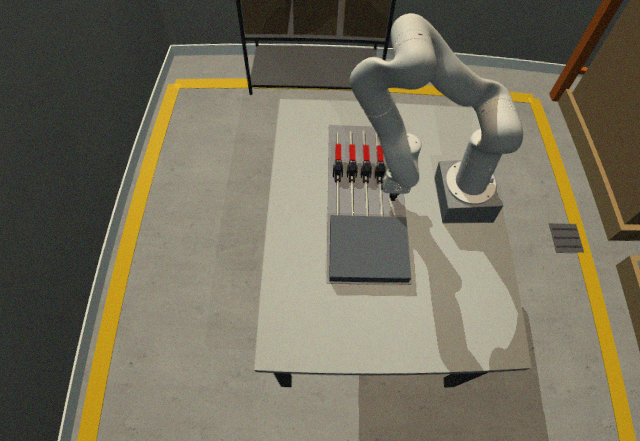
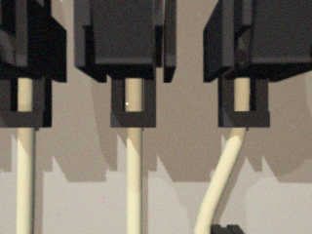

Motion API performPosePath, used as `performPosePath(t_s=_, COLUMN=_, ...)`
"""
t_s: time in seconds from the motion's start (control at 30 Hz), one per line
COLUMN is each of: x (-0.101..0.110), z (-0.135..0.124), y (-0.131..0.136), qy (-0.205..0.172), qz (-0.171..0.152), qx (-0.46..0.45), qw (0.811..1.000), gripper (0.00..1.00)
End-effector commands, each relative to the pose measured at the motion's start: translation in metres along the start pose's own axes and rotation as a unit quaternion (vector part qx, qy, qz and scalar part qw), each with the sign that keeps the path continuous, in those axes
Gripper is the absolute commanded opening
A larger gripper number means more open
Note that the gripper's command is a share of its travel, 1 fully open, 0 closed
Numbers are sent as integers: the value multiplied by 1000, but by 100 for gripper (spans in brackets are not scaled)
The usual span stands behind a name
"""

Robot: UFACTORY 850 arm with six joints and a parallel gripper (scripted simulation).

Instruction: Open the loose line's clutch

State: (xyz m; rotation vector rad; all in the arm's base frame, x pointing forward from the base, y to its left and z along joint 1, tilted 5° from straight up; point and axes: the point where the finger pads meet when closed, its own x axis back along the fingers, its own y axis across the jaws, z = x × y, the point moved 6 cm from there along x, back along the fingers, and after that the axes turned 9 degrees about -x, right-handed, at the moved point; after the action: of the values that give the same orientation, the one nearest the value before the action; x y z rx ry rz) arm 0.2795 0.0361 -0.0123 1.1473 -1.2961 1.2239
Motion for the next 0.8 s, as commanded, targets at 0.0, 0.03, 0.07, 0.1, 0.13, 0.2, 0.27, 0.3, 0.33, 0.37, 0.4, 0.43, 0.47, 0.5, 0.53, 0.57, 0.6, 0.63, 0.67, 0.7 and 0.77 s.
performPosePath(t_s=0.0, x=0, z=-1, y=-4, qy=0, qz=2, qx=0, qw=1000, gripper=0)
performPosePath(t_s=0.03, x=0, z=-1, y=-4, qy=0, qz=2, qx=0, qw=1000, gripper=0)
performPosePath(t_s=0.07, x=0, z=-1, y=-5, qy=0, qz=2, qx=0, qw=1000, gripper=0)
performPosePath(t_s=0.1, x=0, z=-1, y=-5, qy=0, qz=2, qx=0, qw=1000, gripper=0)
performPosePath(t_s=0.13, x=0, z=-1, y=-6, qy=0, qz=2, qx=0, qw=1000, gripper=0)
performPosePath(t_s=0.2, x=0, z=-1, y=-7, qy=0, qz=2, qx=0, qw=1000, gripper=0)
performPosePath(t_s=0.27, x=0, z=-1, y=-7, qy=0, qz=2, qx=0, qw=1000, gripper=0)
performPosePath(t_s=0.3, x=0, z=-1, y=-7, qy=0, qz=2, qx=0, qw=1000, gripper=0)
performPosePath(t_s=0.33, x=0, z=-1, y=-7, qy=0, qz=2, qx=0, qw=1000, gripper=0)
performPosePath(t_s=0.37, x=0, z=-1, y=-8, qy=0, qz=2, qx=0, qw=1000, gripper=0)
performPosePath(t_s=0.4, x=0, z=-1, y=-8, qy=0, qz=2, qx=0, qw=1000, gripper=0)
performPosePath(t_s=0.43, x=0, z=-1, y=-8, qy=0, qz=2, qx=0, qw=1000, gripper=0)
performPosePath(t_s=0.47, x=0, z=-1, y=-8, qy=0, qz=2, qx=0, qw=1000, gripper=0)
performPosePath(t_s=0.5, x=0, z=-1, y=-8, qy=0, qz=2, qx=0, qw=1000, gripper=0)
performPosePath(t_s=0.53, x=0, z=-1, y=-8, qy=0, qz=2, qx=0, qw=1000, gripper=0)
performPosePath(t_s=0.57, x=0, z=-1, y=-8, qy=0, qz=2, qx=0, qw=1000, gripper=0)
performPosePath(t_s=0.6, x=0, z=-1, y=-8, qy=0, qz=2, qx=0, qw=1000, gripper=0)
performPosePath(t_s=0.63, x=0, z=-1, y=-8, qy=0, qz=2, qx=0, qw=1000, gripper=0)
performPosePath(t_s=0.67, x=0, z=-1, y=-8, qy=0, qz=2, qx=0, qw=1000, gripper=0)
performPosePath(t_s=0.7, x=0, z=-1, y=-8, qy=0, qz=2, qx=0, qw=1000, gripper=0)
performPosePath(t_s=0.77, x=0, z=-1, y=-8, qy=0, qz=2, qx=0, qw=1000, gripper=0)
